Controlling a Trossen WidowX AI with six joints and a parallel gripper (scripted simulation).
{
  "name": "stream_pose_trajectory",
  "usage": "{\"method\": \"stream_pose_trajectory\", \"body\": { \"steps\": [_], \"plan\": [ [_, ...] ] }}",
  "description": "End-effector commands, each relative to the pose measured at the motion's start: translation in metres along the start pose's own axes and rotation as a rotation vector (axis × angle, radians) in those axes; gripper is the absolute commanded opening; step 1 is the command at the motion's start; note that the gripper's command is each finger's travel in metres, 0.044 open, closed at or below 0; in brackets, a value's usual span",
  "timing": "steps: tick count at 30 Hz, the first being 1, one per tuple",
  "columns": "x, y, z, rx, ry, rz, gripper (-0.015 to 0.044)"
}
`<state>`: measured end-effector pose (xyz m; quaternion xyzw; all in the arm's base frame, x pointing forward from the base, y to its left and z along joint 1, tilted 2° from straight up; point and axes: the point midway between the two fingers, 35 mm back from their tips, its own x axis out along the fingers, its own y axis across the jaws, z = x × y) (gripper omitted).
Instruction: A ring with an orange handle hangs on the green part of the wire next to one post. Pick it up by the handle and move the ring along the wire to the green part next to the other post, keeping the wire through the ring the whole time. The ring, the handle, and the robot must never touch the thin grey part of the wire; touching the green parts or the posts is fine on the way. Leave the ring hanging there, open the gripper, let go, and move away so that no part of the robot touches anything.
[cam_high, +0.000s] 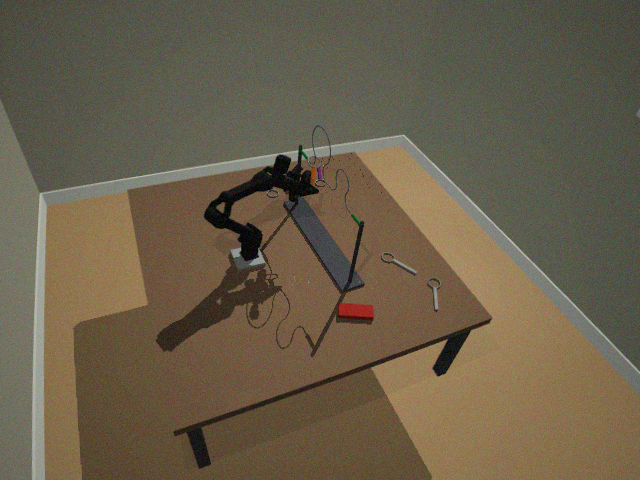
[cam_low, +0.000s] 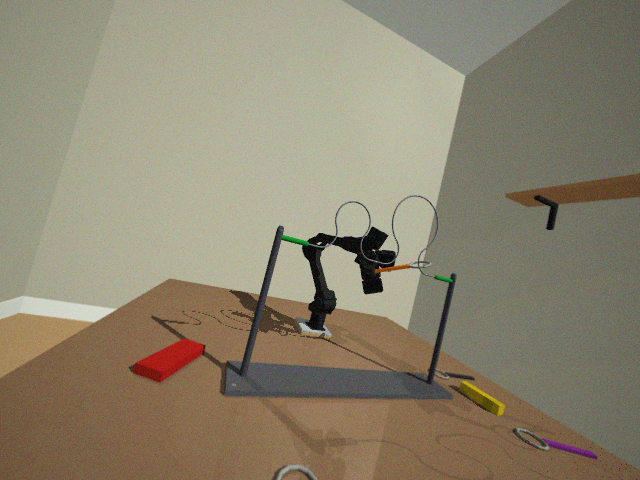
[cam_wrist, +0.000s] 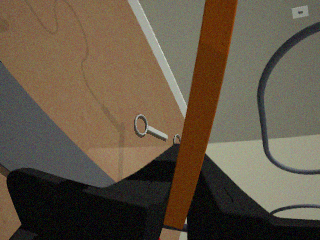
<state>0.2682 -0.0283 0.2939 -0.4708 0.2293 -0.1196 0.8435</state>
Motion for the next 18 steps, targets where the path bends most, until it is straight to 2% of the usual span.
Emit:
{"method": "stream_pose_trajectory", "body": {
  "steps": [1,18],
  "plan": [
    [0.006,0.015,-0.001,0.083,-0.042,0.040,-0.0150],
    [0.006,0.082,0.017,0.470,-0.098,0.224,-0.0150]
  ]
}}
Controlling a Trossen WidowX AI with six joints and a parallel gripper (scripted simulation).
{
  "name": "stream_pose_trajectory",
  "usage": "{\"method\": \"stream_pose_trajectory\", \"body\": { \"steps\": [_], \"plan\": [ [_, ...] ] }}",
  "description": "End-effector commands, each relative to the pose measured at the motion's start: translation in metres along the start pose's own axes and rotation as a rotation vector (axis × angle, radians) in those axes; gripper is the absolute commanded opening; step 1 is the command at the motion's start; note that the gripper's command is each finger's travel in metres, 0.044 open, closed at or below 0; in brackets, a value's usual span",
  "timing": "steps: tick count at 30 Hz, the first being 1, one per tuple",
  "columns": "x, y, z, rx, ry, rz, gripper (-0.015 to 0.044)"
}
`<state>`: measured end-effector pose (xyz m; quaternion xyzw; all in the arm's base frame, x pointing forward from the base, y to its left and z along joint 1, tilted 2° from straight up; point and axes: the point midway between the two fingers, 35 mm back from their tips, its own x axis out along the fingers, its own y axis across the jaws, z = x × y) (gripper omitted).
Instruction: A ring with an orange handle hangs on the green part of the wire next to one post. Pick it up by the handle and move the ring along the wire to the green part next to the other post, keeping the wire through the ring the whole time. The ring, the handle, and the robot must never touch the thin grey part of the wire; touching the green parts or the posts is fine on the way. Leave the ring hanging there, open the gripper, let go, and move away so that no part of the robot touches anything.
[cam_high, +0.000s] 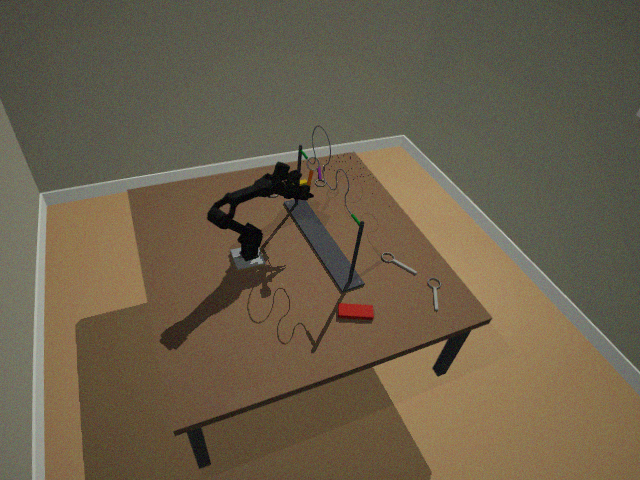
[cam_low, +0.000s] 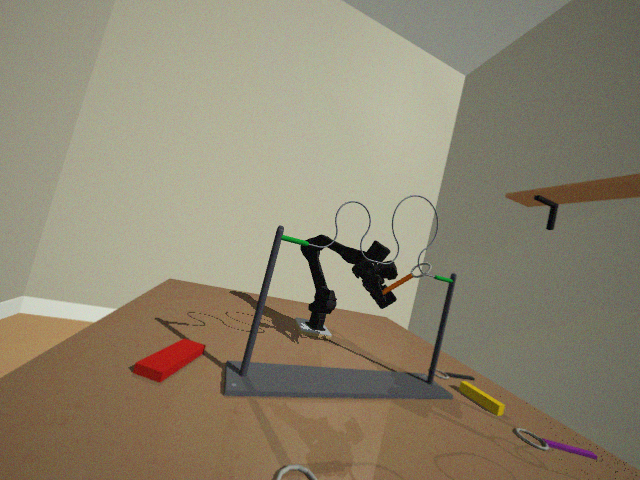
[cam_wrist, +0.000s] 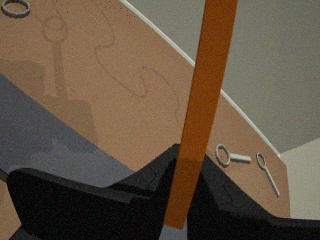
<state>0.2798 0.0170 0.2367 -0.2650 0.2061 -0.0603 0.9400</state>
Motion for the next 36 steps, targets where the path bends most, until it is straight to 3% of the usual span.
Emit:
{"method": "stream_pose_trajectory", "body": {
  "steps": [1,20,36],
  "plan": [
    [0.002,0.014,0.000,0.073,-0.009,0.036,-0.0150],
    [0.002,0.078,0.016,0.430,-0.055,0.196,-0.0150],
    [-0.002,0.109,0.034,0.567,-0.073,0.257,-0.0150]
  ]
}}
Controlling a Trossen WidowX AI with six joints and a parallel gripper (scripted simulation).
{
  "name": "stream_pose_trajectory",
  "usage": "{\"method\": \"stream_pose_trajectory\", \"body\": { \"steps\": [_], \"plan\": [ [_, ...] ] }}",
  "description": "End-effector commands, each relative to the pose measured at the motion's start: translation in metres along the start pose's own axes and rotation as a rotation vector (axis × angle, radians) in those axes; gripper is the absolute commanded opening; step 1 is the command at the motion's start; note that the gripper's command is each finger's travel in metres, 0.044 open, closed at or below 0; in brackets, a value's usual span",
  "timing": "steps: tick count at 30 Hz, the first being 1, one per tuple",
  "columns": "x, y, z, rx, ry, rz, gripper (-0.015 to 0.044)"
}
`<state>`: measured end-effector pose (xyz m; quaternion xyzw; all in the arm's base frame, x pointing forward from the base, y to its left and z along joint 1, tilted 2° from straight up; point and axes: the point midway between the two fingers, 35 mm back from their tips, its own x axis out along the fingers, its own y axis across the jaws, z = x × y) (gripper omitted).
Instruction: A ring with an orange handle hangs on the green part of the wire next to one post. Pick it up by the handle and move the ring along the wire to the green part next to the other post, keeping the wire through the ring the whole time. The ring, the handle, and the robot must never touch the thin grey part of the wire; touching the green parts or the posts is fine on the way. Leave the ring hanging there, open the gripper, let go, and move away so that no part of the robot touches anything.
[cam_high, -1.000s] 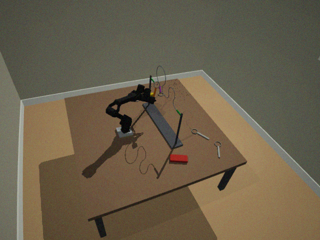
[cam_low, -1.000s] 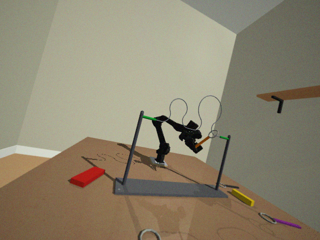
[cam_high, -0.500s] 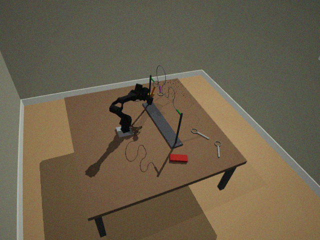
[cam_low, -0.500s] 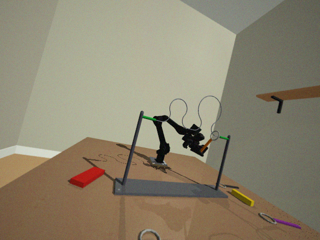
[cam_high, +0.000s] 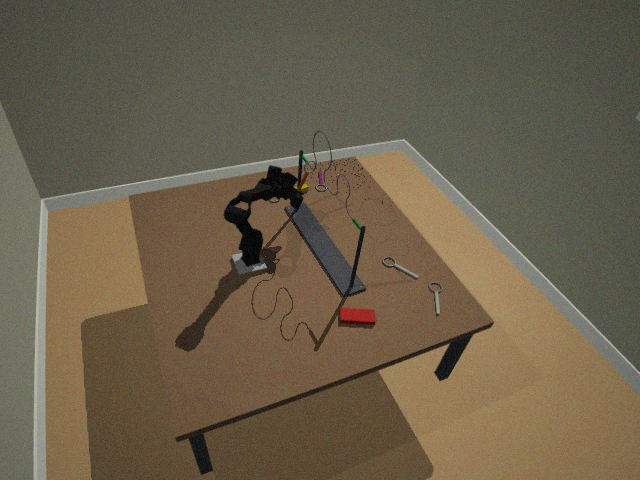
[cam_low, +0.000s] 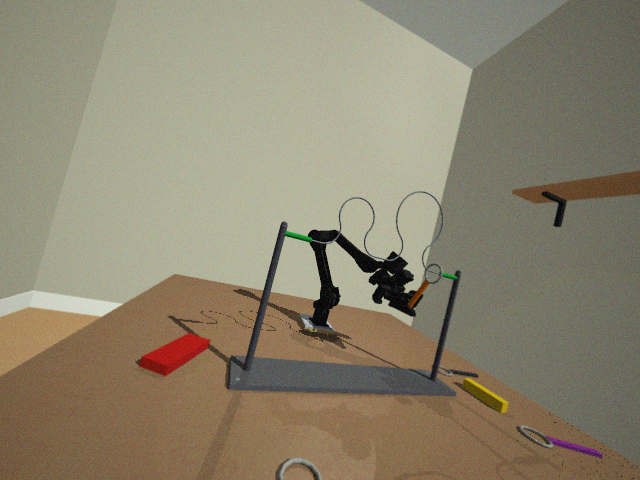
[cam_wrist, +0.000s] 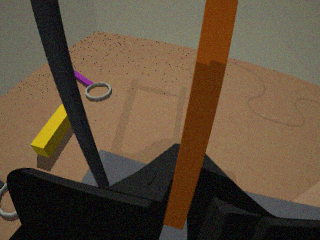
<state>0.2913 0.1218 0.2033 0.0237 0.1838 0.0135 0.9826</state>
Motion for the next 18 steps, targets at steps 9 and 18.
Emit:
{"method": "stream_pose_trajectory", "body": {
  "steps": [9,18],
  "plan": [
    [0.001,0.015,0.004,0.037,-0.013,0.012,-0.0150],
    [0.002,0.025,0.004,0.042,-0.015,0.014,-0.0150]
  ]
}}
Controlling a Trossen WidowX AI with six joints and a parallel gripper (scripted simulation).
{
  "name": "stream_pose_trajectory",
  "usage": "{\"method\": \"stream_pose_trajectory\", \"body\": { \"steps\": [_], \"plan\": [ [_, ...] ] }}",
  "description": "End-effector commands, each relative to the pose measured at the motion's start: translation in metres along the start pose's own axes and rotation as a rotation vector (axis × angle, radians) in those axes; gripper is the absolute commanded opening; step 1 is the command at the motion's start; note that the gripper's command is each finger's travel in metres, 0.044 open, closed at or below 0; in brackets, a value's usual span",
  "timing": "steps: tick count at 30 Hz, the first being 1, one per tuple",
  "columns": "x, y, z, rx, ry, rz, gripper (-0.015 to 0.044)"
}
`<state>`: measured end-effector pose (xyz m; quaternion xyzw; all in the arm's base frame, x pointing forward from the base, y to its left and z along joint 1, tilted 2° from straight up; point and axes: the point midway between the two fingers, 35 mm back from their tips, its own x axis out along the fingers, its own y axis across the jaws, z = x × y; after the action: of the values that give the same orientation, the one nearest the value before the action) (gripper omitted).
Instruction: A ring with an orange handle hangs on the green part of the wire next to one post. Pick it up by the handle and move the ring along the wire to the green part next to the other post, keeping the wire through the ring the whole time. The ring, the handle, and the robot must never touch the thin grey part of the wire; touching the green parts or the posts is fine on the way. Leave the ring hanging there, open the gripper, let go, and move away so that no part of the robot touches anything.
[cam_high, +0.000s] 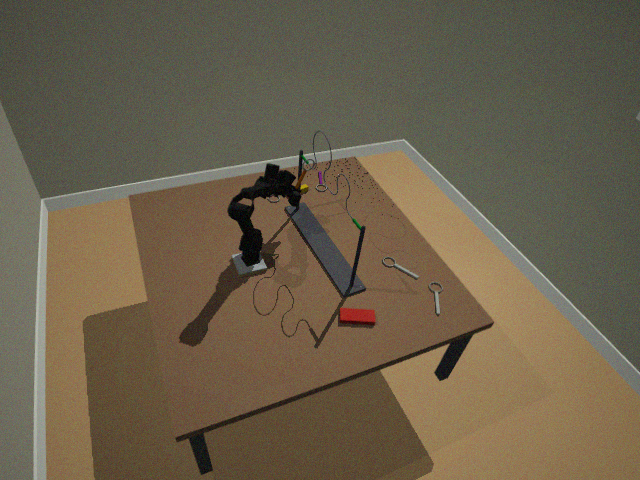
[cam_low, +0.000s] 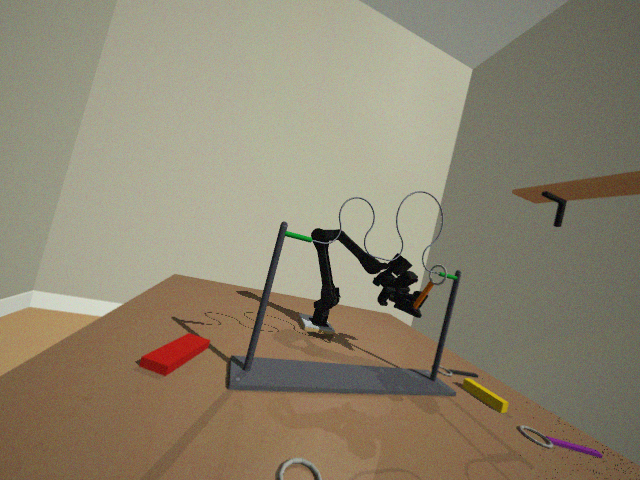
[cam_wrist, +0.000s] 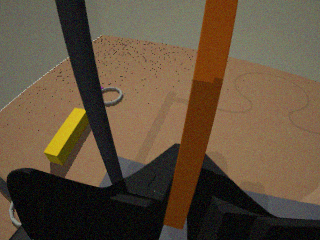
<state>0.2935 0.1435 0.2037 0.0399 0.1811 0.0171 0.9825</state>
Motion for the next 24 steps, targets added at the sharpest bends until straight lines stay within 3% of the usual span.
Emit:
{"method": "stream_pose_trajectory", "body": {
  "steps": [1,24],
  "plan": [
    [0.000,0.004,0.004,0.011,-0.010,0.001,-0.0150],
    [0.003,0.025,0.003,0.013,-0.012,0.002,-0.0150]
  ]
}}
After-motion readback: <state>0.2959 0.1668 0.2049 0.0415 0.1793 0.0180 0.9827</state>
